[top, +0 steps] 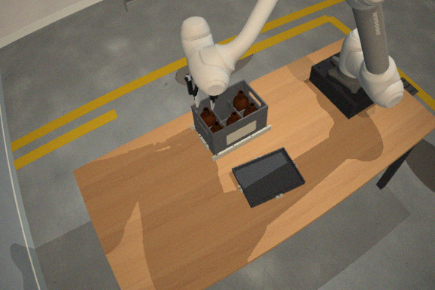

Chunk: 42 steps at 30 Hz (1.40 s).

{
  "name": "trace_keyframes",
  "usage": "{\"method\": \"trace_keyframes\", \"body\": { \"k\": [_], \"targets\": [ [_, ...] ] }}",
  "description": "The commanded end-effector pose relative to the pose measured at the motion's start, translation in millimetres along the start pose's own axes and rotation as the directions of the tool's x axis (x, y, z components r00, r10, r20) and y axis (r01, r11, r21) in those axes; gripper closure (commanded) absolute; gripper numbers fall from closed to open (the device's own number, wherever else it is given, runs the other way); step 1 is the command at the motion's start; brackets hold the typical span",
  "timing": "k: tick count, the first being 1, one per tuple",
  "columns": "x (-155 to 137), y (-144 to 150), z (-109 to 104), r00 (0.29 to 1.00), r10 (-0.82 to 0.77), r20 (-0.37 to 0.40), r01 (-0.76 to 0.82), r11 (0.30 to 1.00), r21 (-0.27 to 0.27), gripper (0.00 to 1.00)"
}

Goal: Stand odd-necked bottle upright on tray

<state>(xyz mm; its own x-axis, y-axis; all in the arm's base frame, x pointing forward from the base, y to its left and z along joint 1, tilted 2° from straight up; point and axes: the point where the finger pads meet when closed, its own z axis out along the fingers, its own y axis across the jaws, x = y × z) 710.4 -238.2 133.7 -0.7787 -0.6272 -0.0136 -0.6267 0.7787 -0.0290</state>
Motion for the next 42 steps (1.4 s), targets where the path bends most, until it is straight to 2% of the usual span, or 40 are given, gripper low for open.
{"method": "trace_keyframes", "body": {
  "k": [1,19,42],
  "targets": [
    [2.8,-0.3,1.7,1.0,-0.004,0.0,0.004,1.0,-0.001,0.62],
    [2.8,-0.3,5.5,1.0,-0.004,0.0,0.004,1.0,-0.001,0.62],
    [2.8,-0.3,30.4,1.0,-0.004,0.0,0.004,1.0,-0.001,0.62]
  ]
}}
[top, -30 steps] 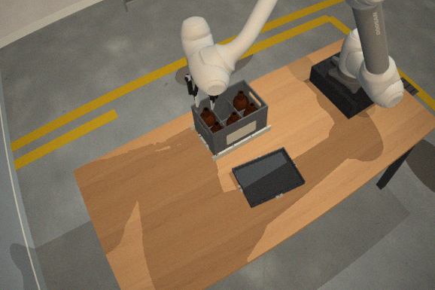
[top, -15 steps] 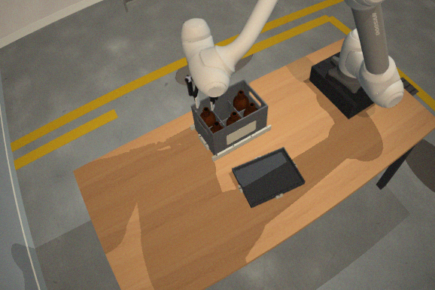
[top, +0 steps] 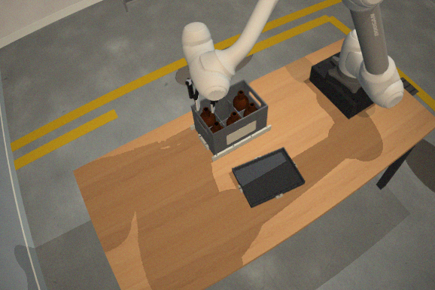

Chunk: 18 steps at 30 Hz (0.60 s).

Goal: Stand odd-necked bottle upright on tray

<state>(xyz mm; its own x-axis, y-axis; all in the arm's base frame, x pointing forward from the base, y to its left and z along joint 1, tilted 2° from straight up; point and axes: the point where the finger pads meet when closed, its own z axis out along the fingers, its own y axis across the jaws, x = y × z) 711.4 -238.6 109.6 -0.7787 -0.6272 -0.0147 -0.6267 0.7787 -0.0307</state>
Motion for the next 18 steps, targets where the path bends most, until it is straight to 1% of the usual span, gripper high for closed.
{"method": "trace_keyframes", "body": {
  "k": [1,18],
  "targets": [
    [2.9,0.0,7.6,1.0,-0.004,-0.001,0.004,1.0,-0.003,0.62],
    [2.9,0.0,19.8,1.0,-0.004,-0.001,0.004,1.0,-0.003,0.62]
  ]
}}
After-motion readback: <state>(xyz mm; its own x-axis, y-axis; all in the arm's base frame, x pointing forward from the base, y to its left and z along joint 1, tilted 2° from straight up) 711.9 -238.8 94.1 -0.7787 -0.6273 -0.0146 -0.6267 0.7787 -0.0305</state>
